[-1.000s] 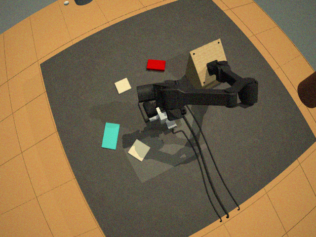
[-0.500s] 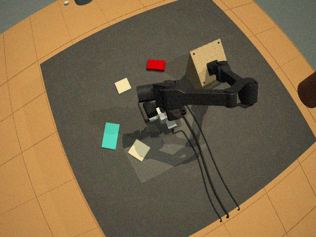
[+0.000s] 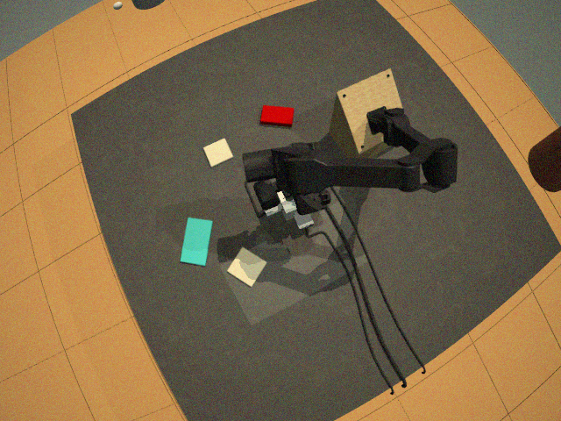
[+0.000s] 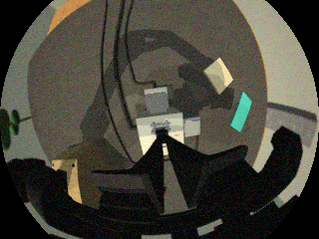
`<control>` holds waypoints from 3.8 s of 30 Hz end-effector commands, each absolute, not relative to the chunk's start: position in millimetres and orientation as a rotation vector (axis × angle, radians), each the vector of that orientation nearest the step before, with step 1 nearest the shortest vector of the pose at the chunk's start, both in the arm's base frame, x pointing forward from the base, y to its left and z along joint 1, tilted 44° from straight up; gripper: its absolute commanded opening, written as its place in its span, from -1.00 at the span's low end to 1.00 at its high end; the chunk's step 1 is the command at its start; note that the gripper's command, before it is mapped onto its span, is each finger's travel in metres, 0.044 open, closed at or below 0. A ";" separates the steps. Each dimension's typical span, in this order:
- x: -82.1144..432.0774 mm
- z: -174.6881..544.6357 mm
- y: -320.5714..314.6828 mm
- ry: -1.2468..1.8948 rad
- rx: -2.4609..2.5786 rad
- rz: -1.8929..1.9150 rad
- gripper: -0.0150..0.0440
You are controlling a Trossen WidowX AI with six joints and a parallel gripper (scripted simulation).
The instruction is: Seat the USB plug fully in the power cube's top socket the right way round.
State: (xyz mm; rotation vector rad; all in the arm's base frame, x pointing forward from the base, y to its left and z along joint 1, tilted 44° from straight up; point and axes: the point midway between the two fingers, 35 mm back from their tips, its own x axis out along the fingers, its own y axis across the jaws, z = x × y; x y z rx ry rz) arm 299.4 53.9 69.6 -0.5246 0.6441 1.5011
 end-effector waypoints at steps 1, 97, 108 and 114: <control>299.7 69.4 54.8 0.642 -0.515 1.499 -0.49; 299.3 61.2 62.9 0.640 -0.511 1.499 -0.49; 299.2 60.3 63.8 0.640 -0.511 1.499 -0.49; 299.2 59.8 64.3 0.640 -0.511 1.499 -0.49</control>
